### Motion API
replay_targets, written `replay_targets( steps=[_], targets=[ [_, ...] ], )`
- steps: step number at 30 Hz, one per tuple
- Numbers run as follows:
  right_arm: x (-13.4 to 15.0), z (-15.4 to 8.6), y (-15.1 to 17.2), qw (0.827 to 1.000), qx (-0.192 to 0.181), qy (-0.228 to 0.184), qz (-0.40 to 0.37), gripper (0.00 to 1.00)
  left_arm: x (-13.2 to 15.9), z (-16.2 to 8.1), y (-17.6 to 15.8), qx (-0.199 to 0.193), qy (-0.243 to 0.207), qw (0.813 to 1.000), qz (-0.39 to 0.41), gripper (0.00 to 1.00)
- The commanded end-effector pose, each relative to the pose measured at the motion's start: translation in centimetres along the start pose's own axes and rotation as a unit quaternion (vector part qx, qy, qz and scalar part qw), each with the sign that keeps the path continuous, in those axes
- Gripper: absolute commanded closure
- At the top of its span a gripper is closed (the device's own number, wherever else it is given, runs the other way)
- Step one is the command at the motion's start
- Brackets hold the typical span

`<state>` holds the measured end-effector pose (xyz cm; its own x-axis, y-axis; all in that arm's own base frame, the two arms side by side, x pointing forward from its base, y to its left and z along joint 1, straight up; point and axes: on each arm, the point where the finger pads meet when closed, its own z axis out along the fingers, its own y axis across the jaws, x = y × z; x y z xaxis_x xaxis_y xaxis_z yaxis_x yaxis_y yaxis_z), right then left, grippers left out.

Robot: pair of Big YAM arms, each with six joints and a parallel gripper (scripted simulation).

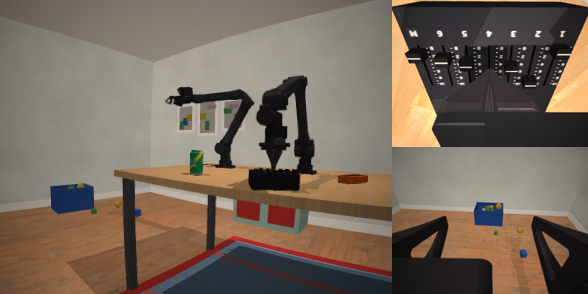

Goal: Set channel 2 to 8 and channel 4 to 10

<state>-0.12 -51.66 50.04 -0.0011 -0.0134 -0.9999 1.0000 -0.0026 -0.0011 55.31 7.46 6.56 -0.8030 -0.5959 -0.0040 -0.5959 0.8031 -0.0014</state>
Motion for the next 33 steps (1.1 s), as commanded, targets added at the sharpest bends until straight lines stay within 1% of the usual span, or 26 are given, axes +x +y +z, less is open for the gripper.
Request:
replay_targets(
  steps=[1,15,16,18,20,21,22,24,27,31,33],
  targets=[
    [0.9,0.7,0.3,1.0,-0.004,0.004,0.003,0.0,0.6,-1.5,-0.8,0.007,-0.012,1.0,0.0,1.0],
    [0.9,0.7,0.3,1.0,-0.004,0.004,0.003,0.0,0.6,-1.5,-0.7,0.005,-0.008,1.0,0.0,1.0],
    [0.9,0.7,0.3,1.0,-0.004,0.004,0.003,0.0,0.6,-1.2,-0.6,0.003,-0.004,1.0,0.0,1.0],
    [0.9,0.7,0.3,1.0,-0.004,0.004,0.003,0.0,-0.7,-1.5,-1.1,0.007,-0.011,1.0,-0.001,1.0],
    [0.9,0.7,0.3,1.0,-0.004,0.004,0.003,0.0,-0.7,-1.5,-1.1,0.007,-0.011,1.0,-0.001,1.0],
    [0.9,0.7,0.3,1.0,-0.004,0.004,0.003,0.0,-1.4,-1.6,-1.3,0.009,-0.015,1.0,-0.001,1.0],
    [0.9,0.7,0.3,1.0,-0.004,0.004,0.003,0.0,-1.5,-1.2,-1.2,0.007,-0.012,1.0,-0.001,1.0],
    [0.9,0.7,0.3,1.0,-0.004,0.004,0.003,0.0,-1.7,-1.2,-1.1,0.007,-0.011,1.0,-0.001,1.0],
    [0.9,0.7,0.3,1.0,-0.004,0.004,0.003,0.0,-1.8,-2.2,-1.0,0.012,-0.02,1.0,-0.001,1.0],
    [0.9,0.7,0.3,1.0,-0.004,0.004,0.003,0.0,-1.9,-2.6,-1.0,0.013,-0.022,1.0,-0.001,1.0],
    [0.9,0.7,0.3,1.0,-0.004,0.004,0.003,0.0,-1.9,-3.7,-1.1,0.017,-0.029,0.999,-0.001,1.0]
  ],
)
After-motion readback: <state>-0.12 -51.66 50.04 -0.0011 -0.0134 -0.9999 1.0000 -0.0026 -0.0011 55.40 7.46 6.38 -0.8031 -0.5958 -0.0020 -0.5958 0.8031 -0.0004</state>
